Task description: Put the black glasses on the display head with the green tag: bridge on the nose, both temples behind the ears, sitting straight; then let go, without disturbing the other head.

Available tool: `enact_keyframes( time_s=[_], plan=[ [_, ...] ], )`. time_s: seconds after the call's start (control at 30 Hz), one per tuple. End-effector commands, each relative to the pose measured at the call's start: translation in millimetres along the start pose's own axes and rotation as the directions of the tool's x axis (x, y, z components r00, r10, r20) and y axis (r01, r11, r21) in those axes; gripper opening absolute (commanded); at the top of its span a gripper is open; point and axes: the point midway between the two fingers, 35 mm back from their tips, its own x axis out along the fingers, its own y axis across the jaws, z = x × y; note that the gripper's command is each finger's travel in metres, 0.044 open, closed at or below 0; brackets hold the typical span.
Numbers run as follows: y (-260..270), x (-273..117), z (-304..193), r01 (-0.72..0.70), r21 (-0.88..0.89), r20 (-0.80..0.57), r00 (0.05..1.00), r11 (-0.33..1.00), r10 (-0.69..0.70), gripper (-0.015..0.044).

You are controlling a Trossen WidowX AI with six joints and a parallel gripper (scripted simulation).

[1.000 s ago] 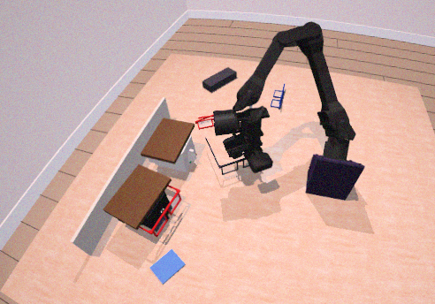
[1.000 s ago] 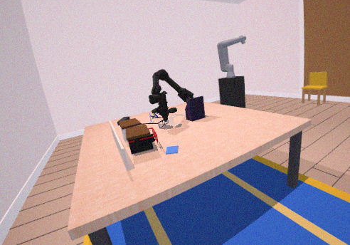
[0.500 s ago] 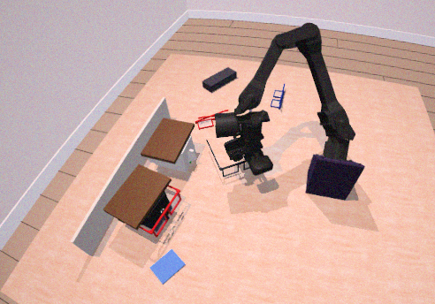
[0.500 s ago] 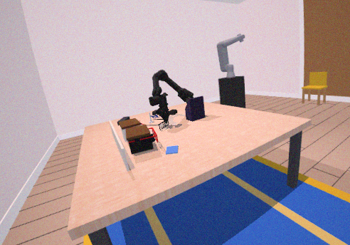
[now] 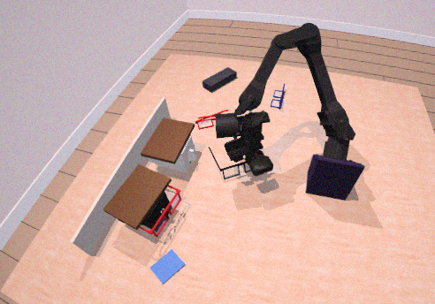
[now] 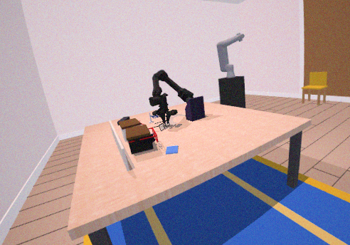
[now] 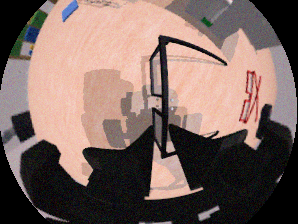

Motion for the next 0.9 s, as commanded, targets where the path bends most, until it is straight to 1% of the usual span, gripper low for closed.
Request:
enact_keyframes(
  time_s=[0.0, 0.63, 0.7, 0.83, 0.87],
  plan=[
    [-0.8, -0.9, 0.1, 0.0, 0.0, 0.0, 1.0, 1.0, 0.0, 0.0108],
    [-10.8, -11.6, -1.9, 0.003, -0.006, -0.005, 1.0, 1.0, -0.003, 0.0108],
    [-8.3, -20.8, -1.0, 0.001, -0.006, -0.003, 1.0, 1.0, -0.001, 0.0108],
    [0.6, -55.3, -1.3, 0.0, -0.006, -0.004, 1.0, 1.0, 0.0, 0.0108],
    [1.2, -57.9, -1.6, 0.001, -0.006, -0.004, 1.0, 1.0, -0.001, 0.0108]
  ],
)
